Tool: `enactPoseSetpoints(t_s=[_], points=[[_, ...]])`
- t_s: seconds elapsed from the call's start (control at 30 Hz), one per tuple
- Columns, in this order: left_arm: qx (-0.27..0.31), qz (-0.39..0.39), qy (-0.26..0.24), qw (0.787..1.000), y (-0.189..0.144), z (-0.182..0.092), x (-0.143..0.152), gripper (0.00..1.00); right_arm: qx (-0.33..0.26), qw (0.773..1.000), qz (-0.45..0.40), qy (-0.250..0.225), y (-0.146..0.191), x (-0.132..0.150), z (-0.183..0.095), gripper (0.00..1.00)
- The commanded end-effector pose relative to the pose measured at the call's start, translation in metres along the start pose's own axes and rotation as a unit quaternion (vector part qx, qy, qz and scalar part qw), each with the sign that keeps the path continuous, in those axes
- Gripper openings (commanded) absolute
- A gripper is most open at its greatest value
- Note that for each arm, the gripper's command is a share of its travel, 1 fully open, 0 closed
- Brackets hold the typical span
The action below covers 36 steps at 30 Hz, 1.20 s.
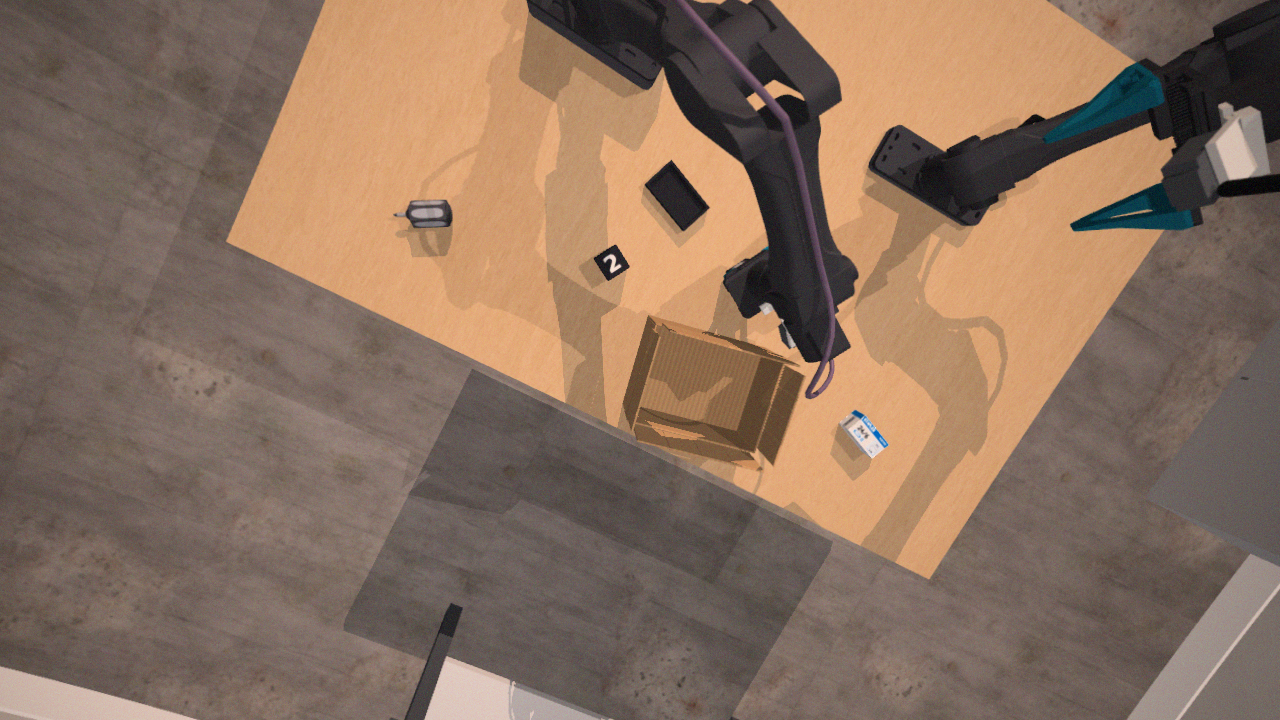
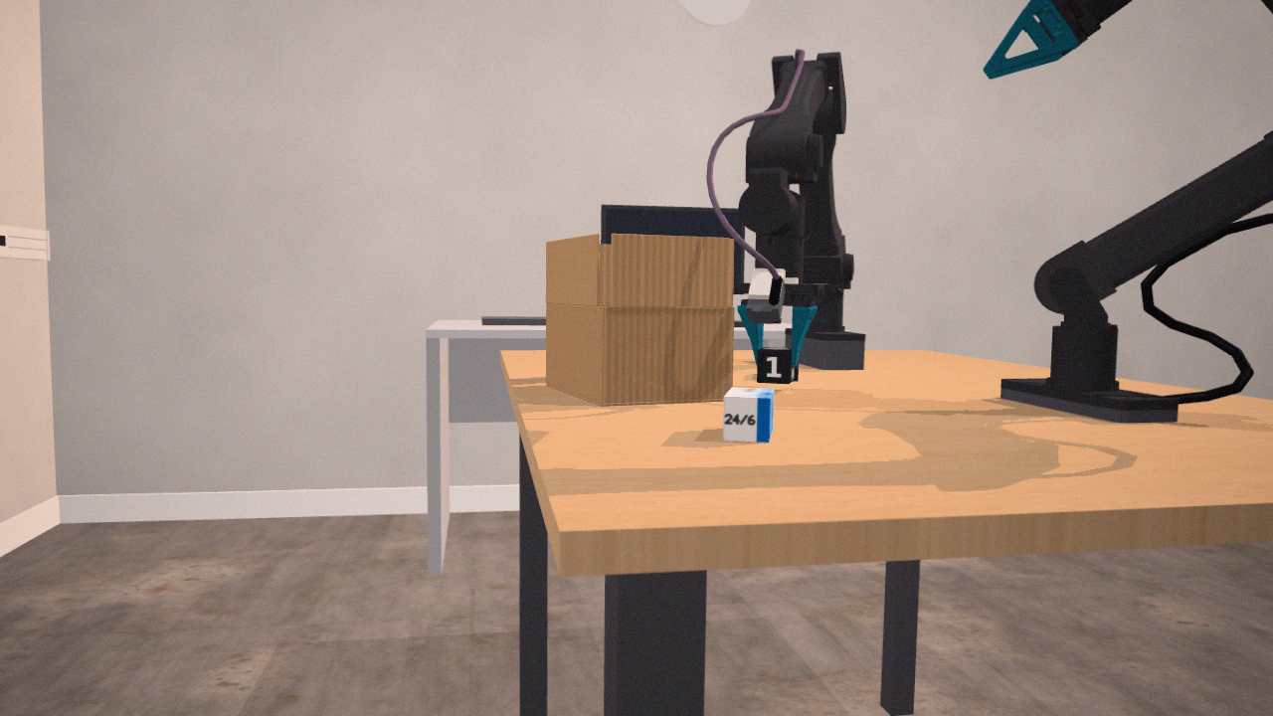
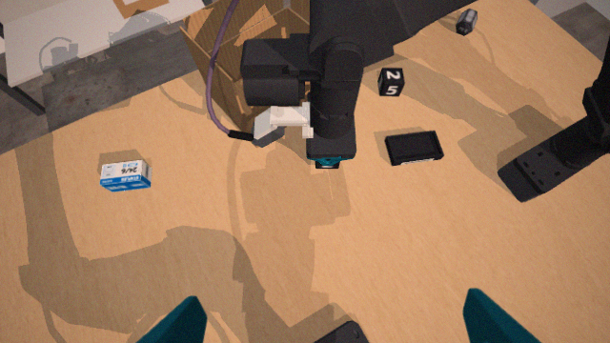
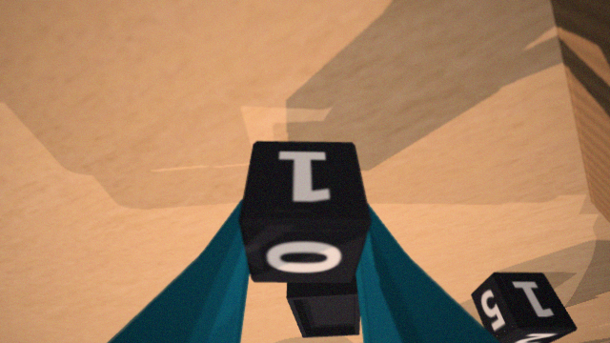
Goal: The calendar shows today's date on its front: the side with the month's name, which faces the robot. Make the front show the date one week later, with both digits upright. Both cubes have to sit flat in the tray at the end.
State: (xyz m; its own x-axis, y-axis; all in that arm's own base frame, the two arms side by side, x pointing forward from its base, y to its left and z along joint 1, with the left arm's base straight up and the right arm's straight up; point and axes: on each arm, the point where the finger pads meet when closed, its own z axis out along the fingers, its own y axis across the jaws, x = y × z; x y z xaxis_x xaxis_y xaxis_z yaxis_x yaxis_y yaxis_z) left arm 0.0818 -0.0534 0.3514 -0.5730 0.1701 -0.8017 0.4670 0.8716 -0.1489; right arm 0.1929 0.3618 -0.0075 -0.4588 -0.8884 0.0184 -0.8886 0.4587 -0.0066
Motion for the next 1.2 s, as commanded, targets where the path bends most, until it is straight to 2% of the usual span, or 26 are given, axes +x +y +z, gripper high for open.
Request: enactPoseSetpoints(t_s=[0.0,0.47,1.17], points=[[-0.002,0.000,0.002,1.000,0.000,-0.001,-0.003,1.00,0.002,1.000,0.010,-0.009,0.001,-0.009,-0.008,0.35],[-0.002,0.000,0.002,1.000,0.000,-0.001,-0.003,1.00,0.002,1.000,0.009,-0.022,0.002,-0.022,-0.002,0.35],[-0.002,0.000,0.002,1.000,0.000,-0.001,-0.003,1.00,0.003,1.000,0.008,-0.020,0.001,-0.010,0.005,0.35]])
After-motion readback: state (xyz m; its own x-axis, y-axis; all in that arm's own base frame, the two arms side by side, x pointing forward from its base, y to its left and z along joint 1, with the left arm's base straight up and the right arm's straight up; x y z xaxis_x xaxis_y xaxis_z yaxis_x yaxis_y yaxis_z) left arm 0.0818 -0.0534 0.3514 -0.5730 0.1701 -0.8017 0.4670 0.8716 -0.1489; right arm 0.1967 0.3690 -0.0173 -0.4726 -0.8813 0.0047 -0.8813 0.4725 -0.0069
